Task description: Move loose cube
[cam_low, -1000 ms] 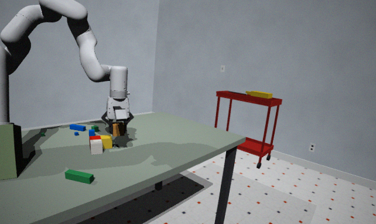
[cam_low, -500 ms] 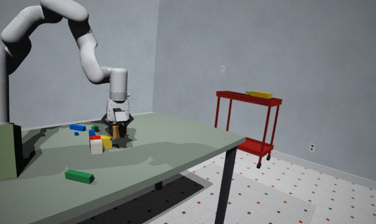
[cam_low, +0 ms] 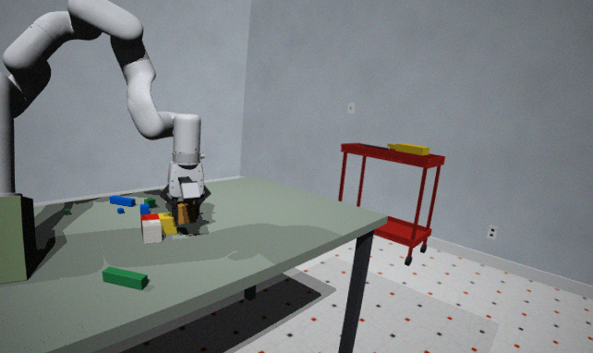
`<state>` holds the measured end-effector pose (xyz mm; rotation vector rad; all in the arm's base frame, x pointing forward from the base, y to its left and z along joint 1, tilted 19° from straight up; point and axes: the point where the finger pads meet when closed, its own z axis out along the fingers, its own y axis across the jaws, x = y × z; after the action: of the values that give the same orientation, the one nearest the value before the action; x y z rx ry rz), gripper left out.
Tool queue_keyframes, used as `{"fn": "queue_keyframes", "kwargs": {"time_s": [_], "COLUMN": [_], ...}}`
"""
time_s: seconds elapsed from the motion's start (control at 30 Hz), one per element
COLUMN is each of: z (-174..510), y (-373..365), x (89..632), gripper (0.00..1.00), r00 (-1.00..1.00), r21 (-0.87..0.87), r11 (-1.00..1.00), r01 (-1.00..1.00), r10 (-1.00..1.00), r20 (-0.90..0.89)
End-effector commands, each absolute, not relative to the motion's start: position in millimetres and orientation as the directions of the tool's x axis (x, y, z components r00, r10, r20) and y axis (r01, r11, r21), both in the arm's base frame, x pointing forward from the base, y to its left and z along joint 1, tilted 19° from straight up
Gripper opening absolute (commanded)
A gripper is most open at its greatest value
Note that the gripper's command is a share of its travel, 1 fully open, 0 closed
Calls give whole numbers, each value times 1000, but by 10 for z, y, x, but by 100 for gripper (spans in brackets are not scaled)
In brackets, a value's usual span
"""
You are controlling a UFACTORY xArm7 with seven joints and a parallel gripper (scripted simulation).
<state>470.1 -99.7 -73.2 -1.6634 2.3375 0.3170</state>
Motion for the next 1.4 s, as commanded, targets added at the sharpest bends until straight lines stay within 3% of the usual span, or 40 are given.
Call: {"fn": "queue_keyframes", "kwargs": {"time_s": [0.0,1.37], "z": [-751,-1195], "y": [-1003,-853], "x": [4719,4759], "gripper": [0,0], "r00": [-314,-314], "r21": [25,25], "r11": [325,325], "r01": [-946,-946], "r10": [-891,-891], "r20": [-328,-328]}}
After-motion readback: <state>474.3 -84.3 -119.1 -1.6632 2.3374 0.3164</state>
